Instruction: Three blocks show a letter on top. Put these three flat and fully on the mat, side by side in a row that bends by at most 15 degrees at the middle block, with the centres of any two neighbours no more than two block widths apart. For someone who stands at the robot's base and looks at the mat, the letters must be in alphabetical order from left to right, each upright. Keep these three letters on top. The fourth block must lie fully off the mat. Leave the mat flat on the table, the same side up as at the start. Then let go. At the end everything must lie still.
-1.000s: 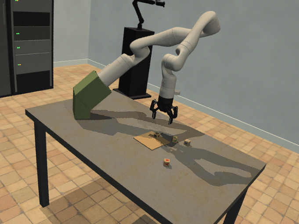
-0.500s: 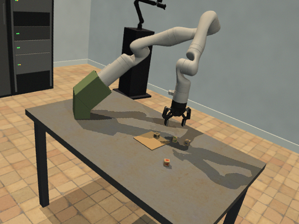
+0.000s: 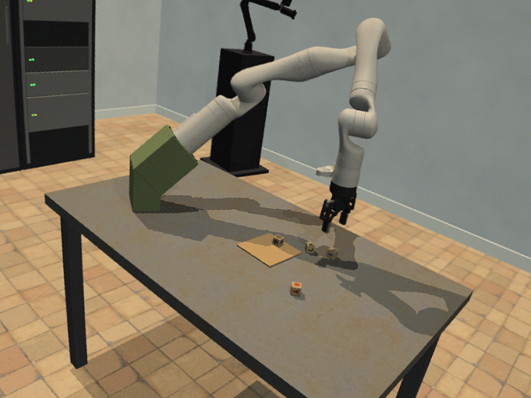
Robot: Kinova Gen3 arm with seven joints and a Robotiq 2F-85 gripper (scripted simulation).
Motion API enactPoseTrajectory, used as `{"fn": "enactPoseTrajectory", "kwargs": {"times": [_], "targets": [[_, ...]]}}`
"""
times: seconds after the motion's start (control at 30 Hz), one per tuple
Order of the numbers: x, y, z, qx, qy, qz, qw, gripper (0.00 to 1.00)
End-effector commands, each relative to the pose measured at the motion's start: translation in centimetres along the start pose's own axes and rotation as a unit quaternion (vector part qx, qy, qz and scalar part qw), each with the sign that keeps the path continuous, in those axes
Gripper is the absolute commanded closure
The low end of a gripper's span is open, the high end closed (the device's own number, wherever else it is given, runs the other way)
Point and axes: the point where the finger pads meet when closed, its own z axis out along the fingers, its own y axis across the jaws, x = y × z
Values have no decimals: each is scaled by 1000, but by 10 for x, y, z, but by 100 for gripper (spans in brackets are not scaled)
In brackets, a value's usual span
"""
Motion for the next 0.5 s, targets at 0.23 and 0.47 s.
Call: {"fn": "enactPoseTrajectory", "kwargs": {"times": [0.23,0.47], "targets": [[-10,8,-2,0,-5,-35,999,0],[-10,8,-2,0,-5,-35,999,38]]}}
